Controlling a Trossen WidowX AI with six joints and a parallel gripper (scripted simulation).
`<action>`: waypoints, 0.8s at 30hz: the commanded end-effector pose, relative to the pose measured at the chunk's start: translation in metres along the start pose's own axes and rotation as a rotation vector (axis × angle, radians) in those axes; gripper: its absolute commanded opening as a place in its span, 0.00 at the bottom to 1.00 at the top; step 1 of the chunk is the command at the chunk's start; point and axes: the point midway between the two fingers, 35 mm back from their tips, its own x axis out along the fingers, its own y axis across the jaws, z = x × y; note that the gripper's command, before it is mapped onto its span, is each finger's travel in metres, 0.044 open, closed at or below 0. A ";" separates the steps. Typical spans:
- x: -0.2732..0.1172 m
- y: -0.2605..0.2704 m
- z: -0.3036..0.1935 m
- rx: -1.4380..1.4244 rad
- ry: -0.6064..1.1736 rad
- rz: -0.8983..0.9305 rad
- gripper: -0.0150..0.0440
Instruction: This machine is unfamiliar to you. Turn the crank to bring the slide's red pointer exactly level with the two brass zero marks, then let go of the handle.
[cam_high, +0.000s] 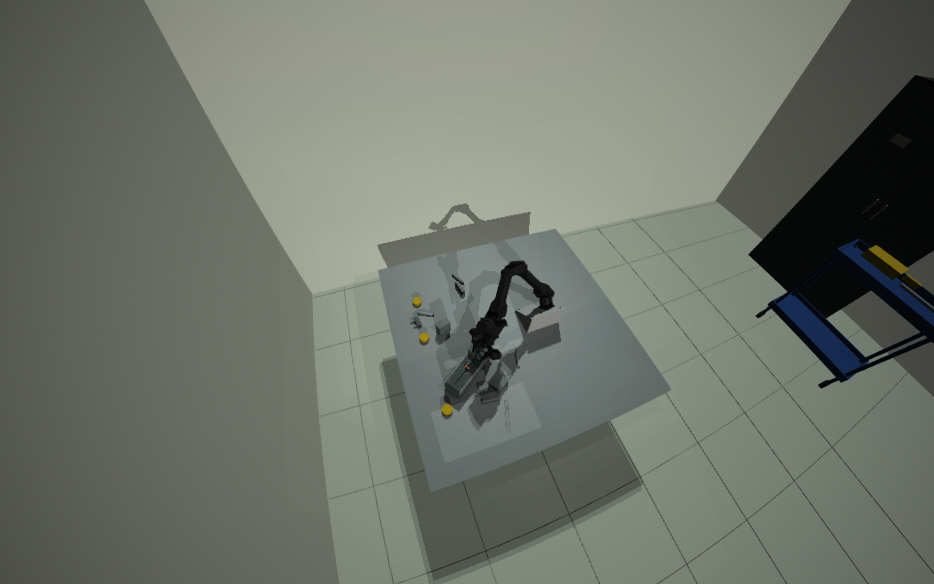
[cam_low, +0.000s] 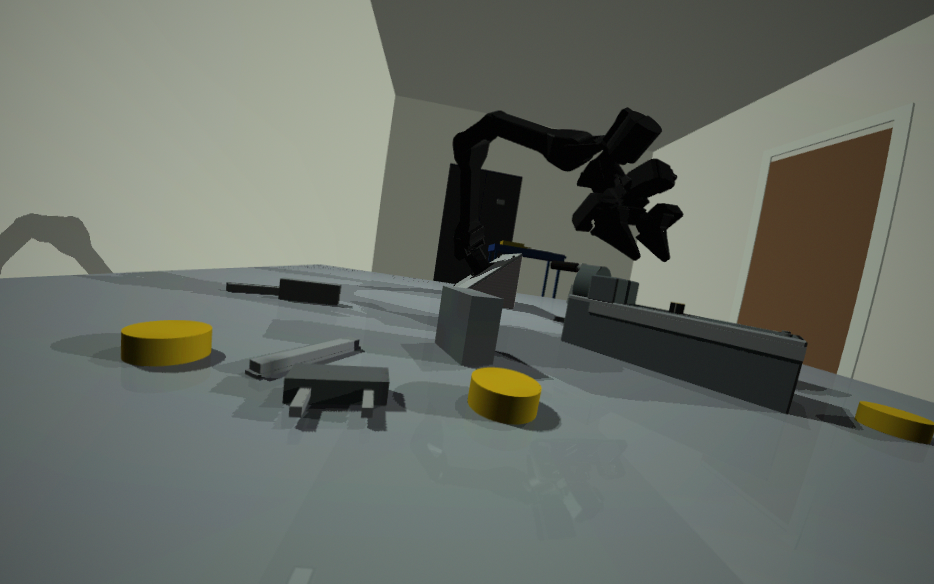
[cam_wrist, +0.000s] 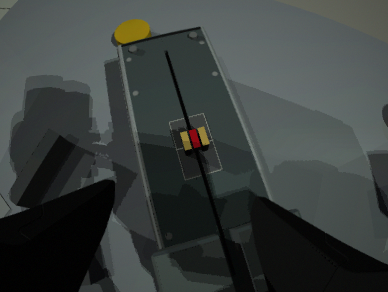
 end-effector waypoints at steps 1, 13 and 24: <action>0.000 0.000 0.000 0.000 0.000 -0.001 0.92; 0.000 0.000 0.000 0.000 0.000 -0.001 0.60; 0.000 0.000 0.000 0.000 0.000 -0.001 0.25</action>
